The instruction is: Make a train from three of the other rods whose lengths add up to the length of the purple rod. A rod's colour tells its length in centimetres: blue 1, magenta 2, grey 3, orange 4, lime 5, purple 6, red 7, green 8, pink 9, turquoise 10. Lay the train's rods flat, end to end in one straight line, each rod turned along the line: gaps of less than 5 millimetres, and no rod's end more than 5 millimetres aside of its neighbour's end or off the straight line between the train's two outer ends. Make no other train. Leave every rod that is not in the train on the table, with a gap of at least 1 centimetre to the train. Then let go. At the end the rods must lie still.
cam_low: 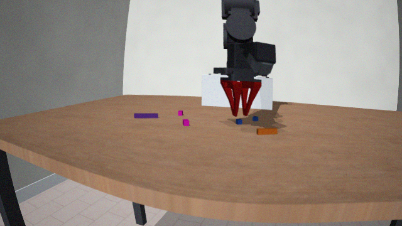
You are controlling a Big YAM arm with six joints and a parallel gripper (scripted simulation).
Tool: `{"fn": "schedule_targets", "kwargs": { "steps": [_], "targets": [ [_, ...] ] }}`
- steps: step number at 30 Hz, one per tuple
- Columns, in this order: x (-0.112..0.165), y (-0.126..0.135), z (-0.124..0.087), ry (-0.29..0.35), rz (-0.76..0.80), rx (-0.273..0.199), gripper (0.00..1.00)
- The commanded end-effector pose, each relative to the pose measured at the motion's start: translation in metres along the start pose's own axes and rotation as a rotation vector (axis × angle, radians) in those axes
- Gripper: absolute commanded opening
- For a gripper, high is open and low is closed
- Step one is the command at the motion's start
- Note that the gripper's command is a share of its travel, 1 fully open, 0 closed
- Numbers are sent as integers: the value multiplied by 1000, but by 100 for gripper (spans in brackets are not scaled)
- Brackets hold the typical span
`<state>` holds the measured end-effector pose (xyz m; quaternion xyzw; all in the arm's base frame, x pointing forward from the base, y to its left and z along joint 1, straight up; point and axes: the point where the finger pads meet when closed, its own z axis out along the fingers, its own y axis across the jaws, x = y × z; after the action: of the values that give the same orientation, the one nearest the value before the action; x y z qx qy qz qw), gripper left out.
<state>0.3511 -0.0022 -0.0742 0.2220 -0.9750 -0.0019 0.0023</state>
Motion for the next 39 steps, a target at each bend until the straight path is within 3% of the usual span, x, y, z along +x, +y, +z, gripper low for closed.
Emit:
{"fn": "schedule_targets", "kwargs": {
  "steps": [1, 39],
  "targets": [
    [-16, -13, -8, -41, -3, 22, 23],
    [-13, -11, -1, -29, -3, 16, 23]
  ]
}}
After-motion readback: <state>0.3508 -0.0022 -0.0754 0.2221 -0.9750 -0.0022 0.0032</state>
